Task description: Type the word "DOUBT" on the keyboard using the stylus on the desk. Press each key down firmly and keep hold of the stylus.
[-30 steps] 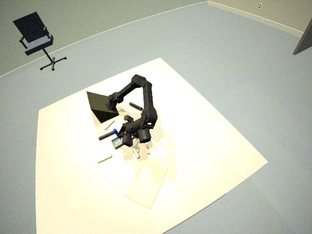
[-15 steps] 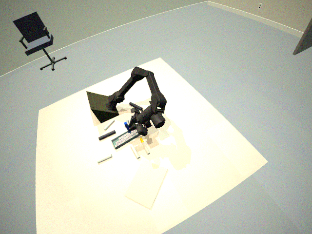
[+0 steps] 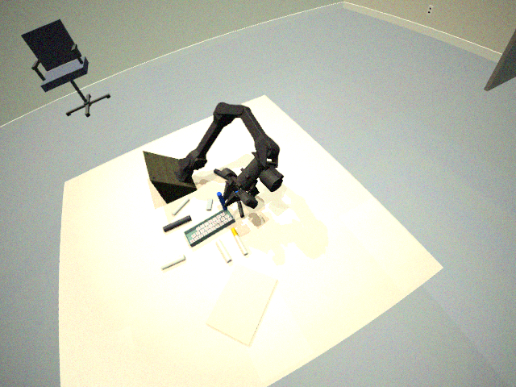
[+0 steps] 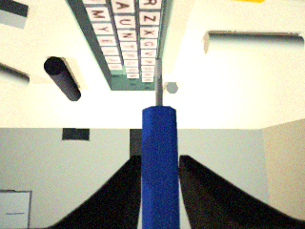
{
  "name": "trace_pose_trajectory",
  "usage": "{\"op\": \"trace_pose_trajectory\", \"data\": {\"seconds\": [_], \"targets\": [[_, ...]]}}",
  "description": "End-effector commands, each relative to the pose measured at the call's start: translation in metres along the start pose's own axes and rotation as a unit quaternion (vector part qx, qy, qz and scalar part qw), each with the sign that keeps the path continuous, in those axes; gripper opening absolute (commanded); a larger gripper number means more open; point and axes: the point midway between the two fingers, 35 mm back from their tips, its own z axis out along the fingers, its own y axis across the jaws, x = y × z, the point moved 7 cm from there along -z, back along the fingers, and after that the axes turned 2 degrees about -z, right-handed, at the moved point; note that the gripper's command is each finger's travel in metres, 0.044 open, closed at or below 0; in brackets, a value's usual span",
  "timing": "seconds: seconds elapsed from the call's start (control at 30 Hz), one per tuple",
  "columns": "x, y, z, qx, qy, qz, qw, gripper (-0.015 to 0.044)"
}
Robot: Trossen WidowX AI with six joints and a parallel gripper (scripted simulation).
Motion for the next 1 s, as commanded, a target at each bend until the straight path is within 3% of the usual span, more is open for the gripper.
{"op": "trace_pose_trajectory", "data": {"seconds": [0.0,0.87,0.97], "targets": [[0.000,0.002,-0.001,0.004,0.003,-0.004,1.000,0.0000],[-0.030,0.002,0.016,0.004,0.002,-0.004,1.000,0.0000],[-0.031,0.002,0.017,0.004,0.002,-0.004,1.000,0.0079]]}}
